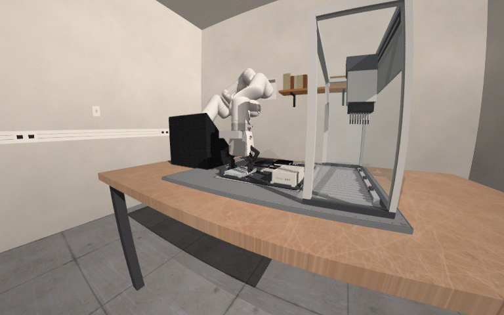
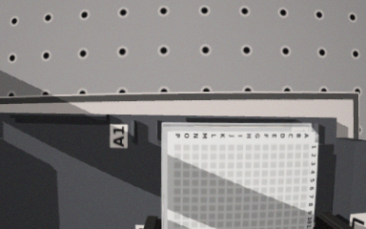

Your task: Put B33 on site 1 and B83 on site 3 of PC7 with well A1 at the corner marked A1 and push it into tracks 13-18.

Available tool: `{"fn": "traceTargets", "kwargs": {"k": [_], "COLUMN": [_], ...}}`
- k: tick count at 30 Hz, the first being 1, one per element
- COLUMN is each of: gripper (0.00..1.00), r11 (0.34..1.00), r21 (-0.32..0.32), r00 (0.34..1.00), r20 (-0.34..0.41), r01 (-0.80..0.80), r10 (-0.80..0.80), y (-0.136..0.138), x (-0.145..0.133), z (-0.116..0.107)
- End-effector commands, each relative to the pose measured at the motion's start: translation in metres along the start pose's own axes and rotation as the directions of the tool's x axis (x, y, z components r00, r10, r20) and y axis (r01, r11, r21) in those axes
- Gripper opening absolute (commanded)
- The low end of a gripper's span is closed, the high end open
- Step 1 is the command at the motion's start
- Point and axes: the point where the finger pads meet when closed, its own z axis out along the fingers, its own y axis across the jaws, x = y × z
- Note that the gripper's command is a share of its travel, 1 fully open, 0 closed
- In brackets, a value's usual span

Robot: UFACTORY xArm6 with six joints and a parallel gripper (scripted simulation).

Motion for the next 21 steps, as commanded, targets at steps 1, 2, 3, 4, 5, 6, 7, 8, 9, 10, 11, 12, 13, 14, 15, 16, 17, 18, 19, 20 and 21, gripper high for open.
{"fn": "traceTargets", "kwargs": {"k": [1,2,3,4,5,6,7,8,9,10,11,12,13,14,15,16,17,18,19,20,21], "gripper": [1.00,1.00,1.00,1.00,1.00,1.00,1.00,1.00,1.00,1.00,1.00,1.00,1.00,1.00,1.00,1.00,1.00,1.00,1.00,1.00,1.00], "r11": [1.000,1.000,1.000,1.000,1.000,1.000,1.000,1.000,1.000,1.000,1.000,1.000,1.000,1.000,1.000,1.000,1.000,1.000,1.000,1.000,1.000], "r21": [0.003,0.003,0.003,0.003,0.003,0.003,0.003,0.003,0.003,0.003,0.003,0.003,0.003,0.003,0.003,0.003,0.003,0.003,0.003,0.003,0.003], "r00": [1.000,1.000,1.000,1.000,1.000,1.000,1.000,1.000,1.000,1.000,1.000,1.000,1.000,1.000,1.000,1.000,1.000,1.000,1.000,1.000,1.000], "r20": [-0.001,-0.001,-0.001,-0.001,-0.001,-0.001,-0.001,-0.001,-0.001,-0.001,-0.001,-0.001,-0.001,-0.001,-0.001,-0.001,-0.001,-0.001,-0.001,-0.001,-0.001], "r01": [0.001,0.001,0.001,0.001,0.001,0.001,0.001,0.001,0.001,0.001,0.001,0.001,0.001,0.001,0.001,0.001,0.001,0.001,0.001,0.001,0.001], "r10": [-0.001,-0.001,-0.001,-0.001,-0.001,-0.001,-0.001,-0.001,-0.001,-0.001,-0.001,-0.001,-0.001,-0.001,-0.001,-0.001,-0.001,-0.001,-0.001,-0.001,-0.001], "y": [-0.001,-0.001,-0.001,-0.001,-0.001,-0.001,-0.001,-0.001,-0.001,-0.001,-0.001,-0.001,-0.001,-0.001,-0.001,-0.001,-0.001,-0.001,-0.001,-0.001,-0.001], "x": [0.000,0.000,0.000,0.000,0.000,0.000,0.000,0.000,0.000,0.000,0.000,0.000,0.000,0.000,0.000,0.000,0.000,0.000,0.000,0.000,0.000], "z": [-0.001,-0.001,-0.001,-0.001,-0.001,-0.001,-0.001,-0.001,-0.001,-0.001,-0.001,-0.003,-0.005,-0.006,-0.006,-0.006,-0.008,-0.010,-0.011,-0.013,-0.015]}}
